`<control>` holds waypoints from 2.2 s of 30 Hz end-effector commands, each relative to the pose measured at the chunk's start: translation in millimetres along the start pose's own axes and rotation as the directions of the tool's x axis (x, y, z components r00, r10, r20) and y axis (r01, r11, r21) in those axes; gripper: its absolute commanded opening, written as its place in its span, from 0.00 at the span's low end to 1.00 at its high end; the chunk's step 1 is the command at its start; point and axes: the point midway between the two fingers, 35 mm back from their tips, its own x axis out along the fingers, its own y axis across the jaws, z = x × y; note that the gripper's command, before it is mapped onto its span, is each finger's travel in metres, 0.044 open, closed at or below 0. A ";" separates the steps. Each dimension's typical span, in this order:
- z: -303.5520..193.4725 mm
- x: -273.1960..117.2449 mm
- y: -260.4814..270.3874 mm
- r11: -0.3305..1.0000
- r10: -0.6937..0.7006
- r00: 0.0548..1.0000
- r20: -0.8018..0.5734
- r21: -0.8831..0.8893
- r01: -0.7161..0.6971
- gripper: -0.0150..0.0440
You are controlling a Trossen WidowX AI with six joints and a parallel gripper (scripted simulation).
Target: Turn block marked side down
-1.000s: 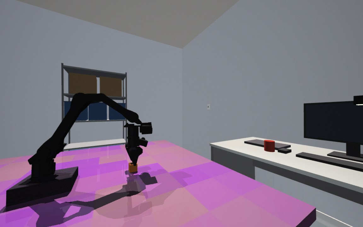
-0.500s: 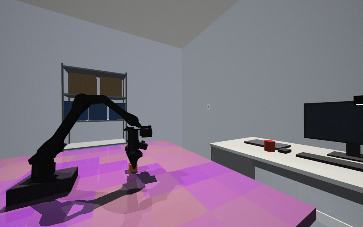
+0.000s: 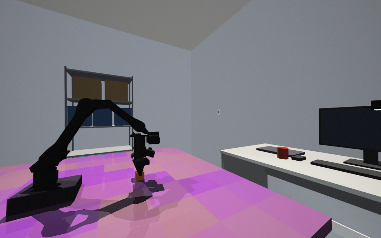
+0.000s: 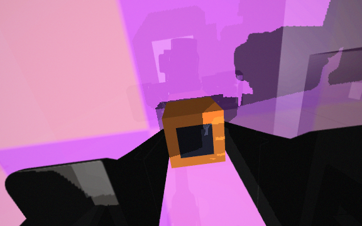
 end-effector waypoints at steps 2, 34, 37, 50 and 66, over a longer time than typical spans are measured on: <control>0.2 0.4 0.3 1.000 0.002 1.000 0.001 0.001 -0.002 0.41; 3.0 -20.4 -1.1 1.000 0.001 0.968 0.250 0.007 -0.003 0.25; 2.5 -19.8 -1.1 1.000 0.001 0.956 0.294 0.007 -0.003 0.25; -3.4 -20.2 -0.2 1.000 0.000 0.880 0.475 0.003 -0.002 0.25; 5.2 -2.0 -2.9 1.000 -0.003 0.799 0.601 0.007 -0.001 0.25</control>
